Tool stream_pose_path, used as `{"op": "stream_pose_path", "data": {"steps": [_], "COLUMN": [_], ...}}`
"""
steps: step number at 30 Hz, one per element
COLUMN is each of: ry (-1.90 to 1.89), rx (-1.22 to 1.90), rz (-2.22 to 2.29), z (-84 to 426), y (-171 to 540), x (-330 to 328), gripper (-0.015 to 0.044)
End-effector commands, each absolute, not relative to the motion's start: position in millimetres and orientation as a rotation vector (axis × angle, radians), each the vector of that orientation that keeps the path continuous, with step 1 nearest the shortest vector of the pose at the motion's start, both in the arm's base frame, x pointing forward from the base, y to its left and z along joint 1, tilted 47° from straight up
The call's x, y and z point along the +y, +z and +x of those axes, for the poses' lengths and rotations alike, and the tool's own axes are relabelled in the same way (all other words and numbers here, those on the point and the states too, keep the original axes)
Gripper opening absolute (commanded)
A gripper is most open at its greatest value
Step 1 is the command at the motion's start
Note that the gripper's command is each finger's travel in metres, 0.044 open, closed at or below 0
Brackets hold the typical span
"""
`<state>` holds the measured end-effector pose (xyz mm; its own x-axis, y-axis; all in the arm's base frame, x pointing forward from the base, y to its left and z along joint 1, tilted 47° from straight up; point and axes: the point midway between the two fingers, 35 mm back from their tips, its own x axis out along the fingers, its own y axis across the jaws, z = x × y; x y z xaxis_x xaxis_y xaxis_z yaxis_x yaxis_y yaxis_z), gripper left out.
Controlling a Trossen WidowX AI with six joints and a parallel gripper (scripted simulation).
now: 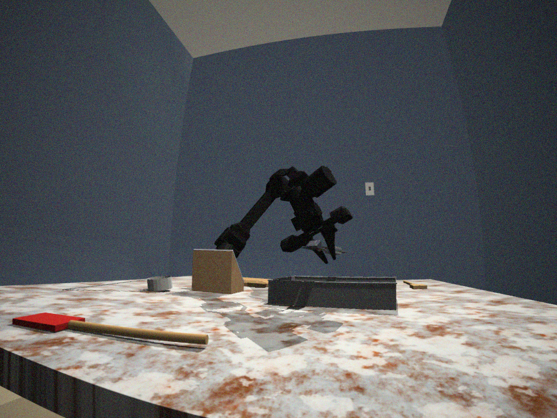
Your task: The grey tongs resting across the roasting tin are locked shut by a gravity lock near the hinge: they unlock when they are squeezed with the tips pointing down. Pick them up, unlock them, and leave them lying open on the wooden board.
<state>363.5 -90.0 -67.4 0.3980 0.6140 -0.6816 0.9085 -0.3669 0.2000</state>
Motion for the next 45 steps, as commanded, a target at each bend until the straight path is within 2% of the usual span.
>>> {"op": "stream_pose_path", "data": {"steps": [1,38,45], "ry": [-0.686,-0.608,-0.604], "rx": [1.329,1.819,1.828], "rz": [2.058,1.664,1.657], "z": [367.8,367.1,366.8], "y": [-68.2,-66.9,-66.5], "x": [-92.7,-90.3,-90.1], "gripper": [-0.015,-0.015,-0.015]}}
